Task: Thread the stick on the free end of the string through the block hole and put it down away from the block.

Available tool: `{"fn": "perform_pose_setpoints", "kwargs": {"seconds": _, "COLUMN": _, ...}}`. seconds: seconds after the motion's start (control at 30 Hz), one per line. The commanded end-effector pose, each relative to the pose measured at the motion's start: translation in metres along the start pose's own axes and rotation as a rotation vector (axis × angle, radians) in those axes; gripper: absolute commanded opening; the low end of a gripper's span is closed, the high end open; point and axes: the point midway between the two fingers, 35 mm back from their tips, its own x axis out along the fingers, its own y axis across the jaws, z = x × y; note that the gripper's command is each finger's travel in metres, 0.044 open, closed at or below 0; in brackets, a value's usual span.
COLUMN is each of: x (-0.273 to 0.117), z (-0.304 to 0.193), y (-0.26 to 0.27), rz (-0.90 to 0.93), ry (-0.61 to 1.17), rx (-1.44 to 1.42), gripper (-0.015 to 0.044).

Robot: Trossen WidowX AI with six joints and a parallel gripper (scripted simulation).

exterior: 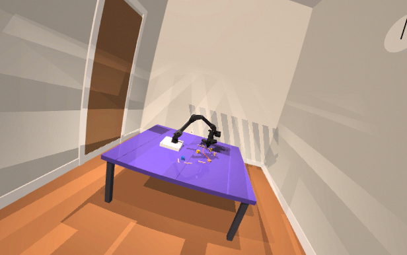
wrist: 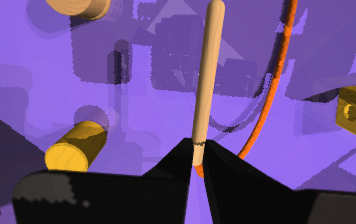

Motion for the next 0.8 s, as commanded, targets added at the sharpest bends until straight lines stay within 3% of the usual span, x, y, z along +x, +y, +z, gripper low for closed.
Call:
{"fn": "perform_pose_setpoints", "kwargs": {"seconds": 0.0, "x": -0.001, "z": 0.005, "y": 0.002, "rz": 0.002, "ry": -0.004, "rx": 0.167, "gripper": 0.0000}}
{"fn": "perform_pose_setpoints", "kwargs": {"seconds": 0.77, "x": -0.001, "z": 0.026, "y": 0.004, "rz": 0.007, "ry": -0.004, "rx": 1.012, "gripper": 0.0000}}
